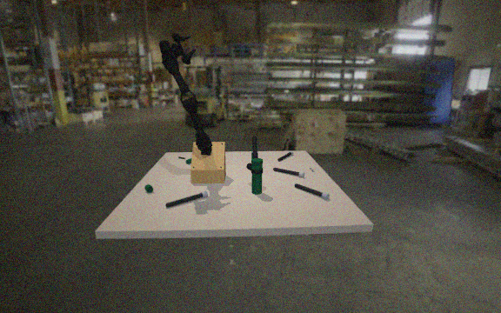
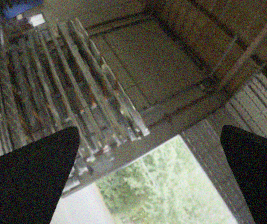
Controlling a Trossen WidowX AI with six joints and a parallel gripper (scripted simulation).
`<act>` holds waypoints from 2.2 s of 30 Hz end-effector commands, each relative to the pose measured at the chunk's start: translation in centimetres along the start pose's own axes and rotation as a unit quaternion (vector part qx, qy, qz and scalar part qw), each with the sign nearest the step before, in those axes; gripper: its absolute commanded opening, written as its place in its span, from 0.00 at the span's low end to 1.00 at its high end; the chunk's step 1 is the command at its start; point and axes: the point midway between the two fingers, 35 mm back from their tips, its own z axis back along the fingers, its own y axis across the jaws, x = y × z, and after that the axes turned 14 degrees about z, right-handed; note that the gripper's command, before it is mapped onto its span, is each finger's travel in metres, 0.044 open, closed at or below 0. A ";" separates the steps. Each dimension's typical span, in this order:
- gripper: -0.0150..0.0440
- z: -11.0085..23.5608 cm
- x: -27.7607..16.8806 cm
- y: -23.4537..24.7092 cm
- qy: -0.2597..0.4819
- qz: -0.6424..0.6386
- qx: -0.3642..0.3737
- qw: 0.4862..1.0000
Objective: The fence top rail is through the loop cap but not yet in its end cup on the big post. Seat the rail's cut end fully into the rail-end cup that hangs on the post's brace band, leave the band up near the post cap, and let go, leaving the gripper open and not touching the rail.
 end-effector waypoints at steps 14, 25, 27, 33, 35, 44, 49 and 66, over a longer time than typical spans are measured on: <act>1.00 -13.7 -2.2 13.8 0.078 -0.104 0.101 0.986; 1.00 -20.5 -9.5 30.6 0.195 -0.224 0.215 0.930; 1.00 -20.8 -11.1 33.8 0.221 -0.248 0.235 0.913; 1.00 -20.0 -16.0 43.3 0.309 -0.318 0.288 0.849; 1.00 -19.0 -17.6 46.3 0.341 -0.341 0.303 0.822; 1.00 -11.4 -23.7 58.7 0.498 -0.433 0.347 0.666; 1.00 -5.1 -25.8 64.1 0.590 -0.469 0.350 0.556; 1.00 -0.9 -29.5 65.0 0.529 -0.386 0.481 0.583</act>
